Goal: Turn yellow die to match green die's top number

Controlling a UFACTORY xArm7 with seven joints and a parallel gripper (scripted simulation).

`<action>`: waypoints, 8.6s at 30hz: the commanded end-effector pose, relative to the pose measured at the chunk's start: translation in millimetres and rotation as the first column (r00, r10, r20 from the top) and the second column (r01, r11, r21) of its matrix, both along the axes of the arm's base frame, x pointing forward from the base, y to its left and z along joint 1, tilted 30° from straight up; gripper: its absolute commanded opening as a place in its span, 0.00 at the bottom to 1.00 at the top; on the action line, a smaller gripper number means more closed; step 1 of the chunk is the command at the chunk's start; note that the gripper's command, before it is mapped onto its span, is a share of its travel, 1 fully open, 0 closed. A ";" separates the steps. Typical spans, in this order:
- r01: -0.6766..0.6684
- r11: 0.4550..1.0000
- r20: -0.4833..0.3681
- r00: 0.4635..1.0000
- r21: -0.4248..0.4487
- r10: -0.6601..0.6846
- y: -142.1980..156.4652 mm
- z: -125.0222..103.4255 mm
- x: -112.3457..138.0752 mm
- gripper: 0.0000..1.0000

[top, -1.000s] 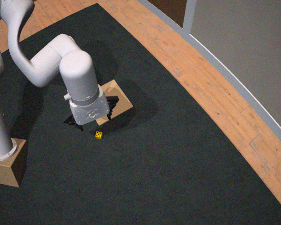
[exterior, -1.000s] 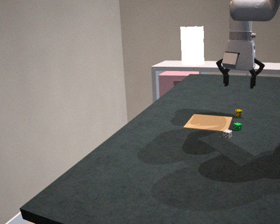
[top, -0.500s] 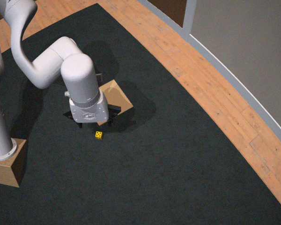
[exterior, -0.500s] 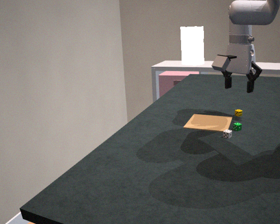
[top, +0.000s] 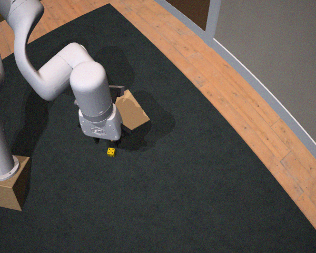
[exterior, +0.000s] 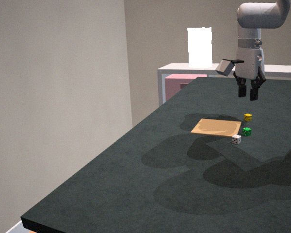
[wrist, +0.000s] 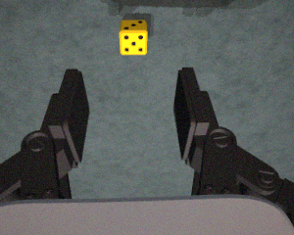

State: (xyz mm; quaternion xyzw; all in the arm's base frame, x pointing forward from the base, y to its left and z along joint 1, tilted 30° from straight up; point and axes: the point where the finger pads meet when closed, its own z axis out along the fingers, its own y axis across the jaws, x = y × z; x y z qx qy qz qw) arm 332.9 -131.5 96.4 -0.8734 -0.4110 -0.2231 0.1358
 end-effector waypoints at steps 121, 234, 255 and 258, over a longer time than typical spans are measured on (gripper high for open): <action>0.009 1.000 -0.003 1.000 -0.001 -0.009 20.8 -43.5 15.5 0.36; 0.009 1.000 -0.003 1.000 -0.001 -0.009 29.6 -64.0 23.2 0.36; 0.009 1.000 -0.003 1.000 -0.001 -0.009 29.6 -64.0 23.2 0.15; 0.009 1.000 -0.003 1.000 -0.001 -0.009 29.6 -64.0 23.2 0.15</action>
